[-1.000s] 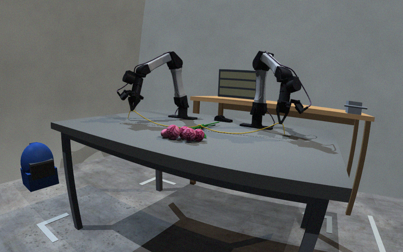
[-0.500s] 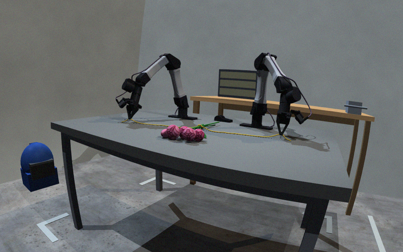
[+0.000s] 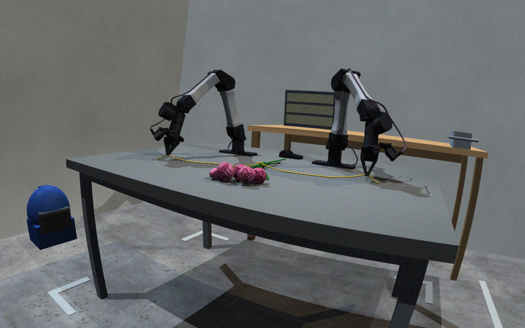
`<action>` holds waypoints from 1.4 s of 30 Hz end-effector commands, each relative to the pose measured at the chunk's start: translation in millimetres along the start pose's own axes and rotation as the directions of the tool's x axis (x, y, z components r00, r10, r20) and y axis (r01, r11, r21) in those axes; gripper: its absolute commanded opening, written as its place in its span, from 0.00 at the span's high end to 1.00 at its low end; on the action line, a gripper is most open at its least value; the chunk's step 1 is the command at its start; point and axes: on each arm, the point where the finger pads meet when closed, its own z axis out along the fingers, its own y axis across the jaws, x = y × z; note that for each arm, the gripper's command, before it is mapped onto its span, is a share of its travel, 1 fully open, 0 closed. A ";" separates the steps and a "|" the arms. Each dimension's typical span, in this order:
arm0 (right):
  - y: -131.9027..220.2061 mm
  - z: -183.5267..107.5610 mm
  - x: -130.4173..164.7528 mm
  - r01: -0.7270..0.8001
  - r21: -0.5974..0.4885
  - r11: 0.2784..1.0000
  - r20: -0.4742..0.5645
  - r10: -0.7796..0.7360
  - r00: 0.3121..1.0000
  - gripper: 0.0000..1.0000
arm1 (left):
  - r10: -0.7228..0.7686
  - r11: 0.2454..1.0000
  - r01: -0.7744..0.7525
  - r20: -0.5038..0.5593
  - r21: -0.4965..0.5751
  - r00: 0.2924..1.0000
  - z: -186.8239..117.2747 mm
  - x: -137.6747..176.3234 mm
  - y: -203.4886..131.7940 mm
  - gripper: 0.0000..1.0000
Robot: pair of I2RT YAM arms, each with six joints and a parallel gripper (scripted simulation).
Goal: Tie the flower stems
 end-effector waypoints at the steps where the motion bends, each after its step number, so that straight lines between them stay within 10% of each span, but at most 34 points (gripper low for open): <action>1: 6.7 1.0 -3.2 0.012 -0.029 1.000 0.015 -0.011 1.000 1.00 | 0.018 0.999 -0.019 0.031 0.031 0.999 -2.0 -6.7 -8.5 1.00; 5: 10.1 -6.3 -3.0 0.009 -0.030 1.000 0.009 -0.009 1.000 1.00 | 0.006 1.000 -0.006 0.005 0.023 1.000 -4.0 -2.1 -6.0 1.00; 8: 3.2 -17.4 -1.0 0.011 -0.032 0.999 0.001 -0.011 1.000 0.73 | 0.011 0.999 -0.011 0.006 0.032 1.000 -14.2 -1.6 -2.4 0.73; 13: 2.6 -34.2 -3.1 0.016 -0.051 0.999 0.008 -0.016 1.000 0.73 | 0.020 0.998 -0.021 0.024 0.062 1.000 -33.8 -6.8 -7.3 0.73; 17: 25.9 -62.5 -6.7 0.027 -0.089 0.996 0.024 -0.025 0.999 0.35 | 0.023 0.997 -0.026 0.037 0.076 0.999 -59.9 -8.6 -20.3 0.35; 30: 2.7 -39.2 -0.9 0.004 -0.008 1.000 -0.002 -0.004 1.000 0.35 | 0.021 0.999 -0.021 0.011 0.025 1.000 -54.8 -3.2 -5.6 0.35; 42: 3.6 -40.9 -1.0 0.005 -0.011 1.000 0.001 -0.005 1.000 0.35 | 0.342 0.931 -0.348 0.074 0.110 0.937 -59.1 45.5 -12.6 0.35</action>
